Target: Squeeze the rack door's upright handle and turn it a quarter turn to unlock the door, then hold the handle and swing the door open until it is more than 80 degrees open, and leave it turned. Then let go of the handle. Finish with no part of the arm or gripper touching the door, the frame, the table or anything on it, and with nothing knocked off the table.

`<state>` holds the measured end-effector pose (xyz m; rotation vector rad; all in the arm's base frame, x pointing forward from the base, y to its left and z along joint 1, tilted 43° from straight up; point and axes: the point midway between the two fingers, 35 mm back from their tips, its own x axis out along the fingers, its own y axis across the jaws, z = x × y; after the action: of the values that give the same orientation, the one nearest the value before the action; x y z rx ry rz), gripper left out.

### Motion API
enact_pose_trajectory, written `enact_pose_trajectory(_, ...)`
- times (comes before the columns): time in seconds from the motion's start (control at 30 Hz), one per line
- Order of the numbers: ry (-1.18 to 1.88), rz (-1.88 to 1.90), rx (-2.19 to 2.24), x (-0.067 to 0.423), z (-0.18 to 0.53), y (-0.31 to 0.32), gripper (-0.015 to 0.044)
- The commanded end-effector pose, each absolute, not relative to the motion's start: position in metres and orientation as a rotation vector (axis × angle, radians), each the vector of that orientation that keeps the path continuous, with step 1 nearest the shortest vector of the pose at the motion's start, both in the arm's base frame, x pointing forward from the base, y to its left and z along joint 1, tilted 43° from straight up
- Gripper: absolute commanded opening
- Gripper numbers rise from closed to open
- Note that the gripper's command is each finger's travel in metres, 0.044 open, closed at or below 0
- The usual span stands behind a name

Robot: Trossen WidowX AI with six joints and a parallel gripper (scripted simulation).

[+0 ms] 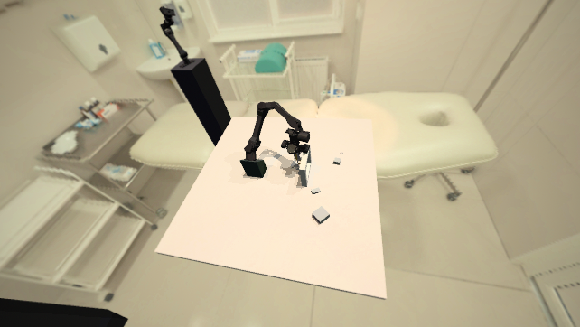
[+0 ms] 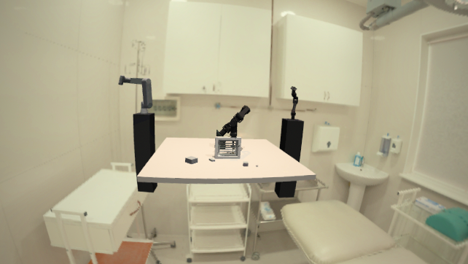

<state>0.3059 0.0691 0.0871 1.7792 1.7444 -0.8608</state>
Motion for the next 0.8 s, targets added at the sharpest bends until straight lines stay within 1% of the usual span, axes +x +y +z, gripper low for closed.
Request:
enact_pose_trajectory(0.0,1.742,-0.868,1.78,0.306,0.0865,0.0687,0.0168)
enact_pose_trajectory(0.7,1.742,-0.868,1.78,0.306,0.0865,0.0687,0.0028)
enact_pose_trajectory(0.77,1.742,-0.868,1.78,0.306,0.0865,0.0687,0.0022)
